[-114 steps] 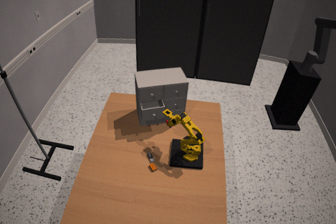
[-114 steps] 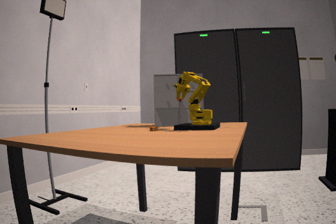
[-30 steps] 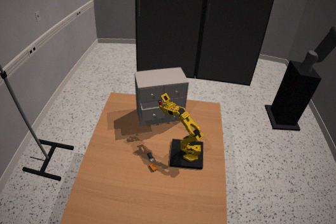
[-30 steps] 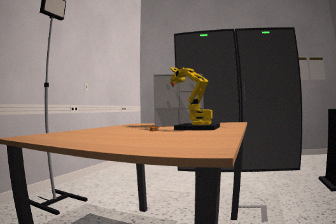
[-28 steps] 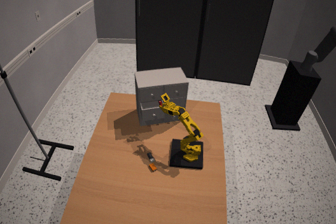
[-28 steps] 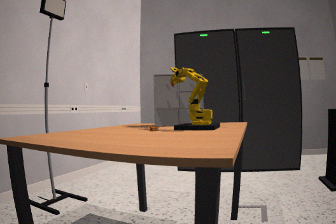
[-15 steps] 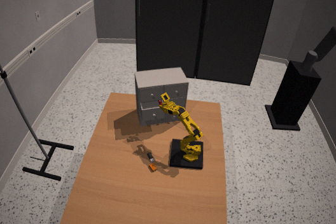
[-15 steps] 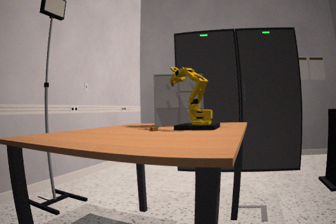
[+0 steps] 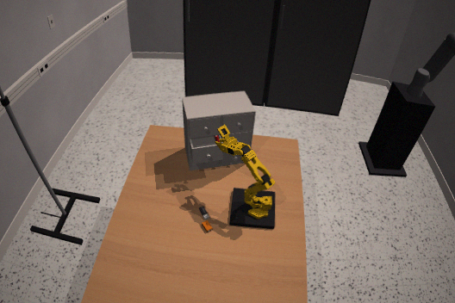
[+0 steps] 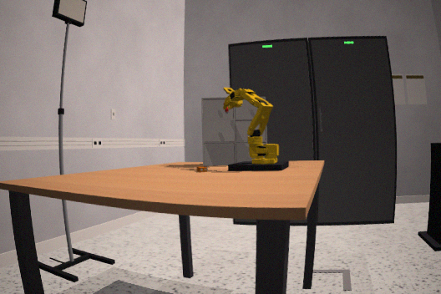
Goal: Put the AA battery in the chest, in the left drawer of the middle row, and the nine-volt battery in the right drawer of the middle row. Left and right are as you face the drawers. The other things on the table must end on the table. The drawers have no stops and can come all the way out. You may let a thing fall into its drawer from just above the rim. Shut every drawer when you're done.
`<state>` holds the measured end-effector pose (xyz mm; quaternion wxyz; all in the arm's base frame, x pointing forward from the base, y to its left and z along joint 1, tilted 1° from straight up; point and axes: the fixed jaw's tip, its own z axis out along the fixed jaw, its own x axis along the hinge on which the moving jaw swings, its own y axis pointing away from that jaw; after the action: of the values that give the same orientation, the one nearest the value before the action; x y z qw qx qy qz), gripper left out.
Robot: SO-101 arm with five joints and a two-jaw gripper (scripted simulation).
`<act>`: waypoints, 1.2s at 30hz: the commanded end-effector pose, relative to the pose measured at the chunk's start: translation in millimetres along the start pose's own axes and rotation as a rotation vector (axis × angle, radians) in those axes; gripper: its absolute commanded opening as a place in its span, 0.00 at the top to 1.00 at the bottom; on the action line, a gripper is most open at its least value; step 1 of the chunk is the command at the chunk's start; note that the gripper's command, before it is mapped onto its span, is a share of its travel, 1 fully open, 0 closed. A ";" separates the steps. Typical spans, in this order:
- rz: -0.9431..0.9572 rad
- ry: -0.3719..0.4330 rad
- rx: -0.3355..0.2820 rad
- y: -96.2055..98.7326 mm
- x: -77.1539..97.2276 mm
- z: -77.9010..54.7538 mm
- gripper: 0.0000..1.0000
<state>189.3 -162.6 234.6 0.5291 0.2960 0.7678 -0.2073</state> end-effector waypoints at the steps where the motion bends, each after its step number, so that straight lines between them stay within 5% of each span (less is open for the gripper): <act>1: 0.006 -0.002 0.006 -1.8 -1.8 0.2 1.00; 21: 0.005 -0.002 0.001 -0.5 1.6 -0.7 1.00; 33: 0.005 -0.002 0.001 -0.6 -13.5 72.1 1.00; 36: 0.005 -0.002 0.001 -0.6 -13.4 74.3 1.00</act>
<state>237.5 -206.8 215.1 0.5226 0.2978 0.7722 -0.2048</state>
